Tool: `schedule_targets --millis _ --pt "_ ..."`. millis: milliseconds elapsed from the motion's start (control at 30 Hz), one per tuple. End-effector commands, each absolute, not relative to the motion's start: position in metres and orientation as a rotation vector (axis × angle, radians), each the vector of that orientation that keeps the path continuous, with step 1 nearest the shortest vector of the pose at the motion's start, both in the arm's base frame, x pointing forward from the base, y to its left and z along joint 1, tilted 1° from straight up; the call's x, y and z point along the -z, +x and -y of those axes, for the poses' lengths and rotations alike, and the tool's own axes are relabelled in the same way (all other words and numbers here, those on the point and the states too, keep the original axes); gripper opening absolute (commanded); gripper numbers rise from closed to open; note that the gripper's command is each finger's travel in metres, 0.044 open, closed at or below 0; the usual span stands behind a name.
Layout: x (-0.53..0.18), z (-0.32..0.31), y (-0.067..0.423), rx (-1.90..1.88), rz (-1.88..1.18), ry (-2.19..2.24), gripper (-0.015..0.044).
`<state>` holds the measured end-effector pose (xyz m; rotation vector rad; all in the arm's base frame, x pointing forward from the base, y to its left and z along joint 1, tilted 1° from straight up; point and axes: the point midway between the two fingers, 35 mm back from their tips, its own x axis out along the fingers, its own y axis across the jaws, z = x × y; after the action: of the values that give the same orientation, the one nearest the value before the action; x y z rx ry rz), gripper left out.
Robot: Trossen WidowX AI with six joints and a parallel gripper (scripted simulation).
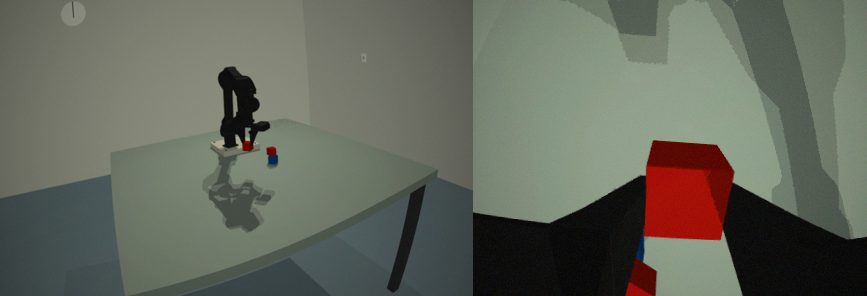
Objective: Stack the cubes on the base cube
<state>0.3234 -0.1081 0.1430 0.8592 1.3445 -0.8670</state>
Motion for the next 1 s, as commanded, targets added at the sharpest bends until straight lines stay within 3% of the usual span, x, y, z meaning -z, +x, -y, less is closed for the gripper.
schedule_targets --millis 0,967 --pt "-0.140 0.097 0.324 0.821 -1.371 0.804 0.0105" --pt "-0.134 0.005 0.328 0.415 -1.498 0.396 0.0105"
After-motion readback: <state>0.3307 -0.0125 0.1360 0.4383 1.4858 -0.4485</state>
